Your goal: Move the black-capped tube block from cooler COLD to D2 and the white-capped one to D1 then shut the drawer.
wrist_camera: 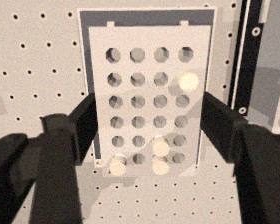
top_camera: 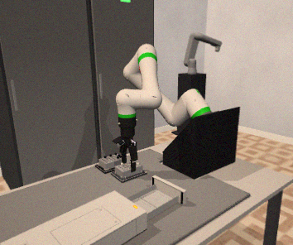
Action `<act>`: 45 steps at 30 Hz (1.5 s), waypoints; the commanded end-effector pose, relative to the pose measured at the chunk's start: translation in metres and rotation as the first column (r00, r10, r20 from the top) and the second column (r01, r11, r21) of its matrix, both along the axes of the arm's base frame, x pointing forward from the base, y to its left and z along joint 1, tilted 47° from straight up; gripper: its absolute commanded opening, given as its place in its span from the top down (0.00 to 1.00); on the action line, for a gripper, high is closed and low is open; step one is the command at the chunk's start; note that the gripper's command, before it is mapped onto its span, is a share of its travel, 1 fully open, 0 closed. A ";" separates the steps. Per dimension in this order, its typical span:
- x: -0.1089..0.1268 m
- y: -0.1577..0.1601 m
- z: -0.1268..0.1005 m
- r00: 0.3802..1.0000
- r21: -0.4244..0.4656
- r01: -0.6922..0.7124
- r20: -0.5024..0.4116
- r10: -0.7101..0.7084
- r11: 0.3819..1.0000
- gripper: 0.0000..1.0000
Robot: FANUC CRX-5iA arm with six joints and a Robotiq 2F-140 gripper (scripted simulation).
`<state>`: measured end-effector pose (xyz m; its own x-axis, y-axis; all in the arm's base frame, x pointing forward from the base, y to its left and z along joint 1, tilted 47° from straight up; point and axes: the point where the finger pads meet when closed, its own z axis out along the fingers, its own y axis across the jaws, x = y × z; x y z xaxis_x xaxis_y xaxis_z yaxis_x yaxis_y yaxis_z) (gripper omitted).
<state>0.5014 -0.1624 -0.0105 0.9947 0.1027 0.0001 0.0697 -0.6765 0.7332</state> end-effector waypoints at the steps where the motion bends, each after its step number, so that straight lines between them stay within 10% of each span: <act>1: 0.001 0.001 0.000 1.000 0.000 -0.002 0.001 0.002 1.000 0.48; 13: 0.001 0.001 0.000 1.000 0.000 -0.002 0.001 0.002 1.000 0.34; 45: 0.001 0.001 0.000 1.000 0.000 -0.002 0.001 0.002 1.000 0.34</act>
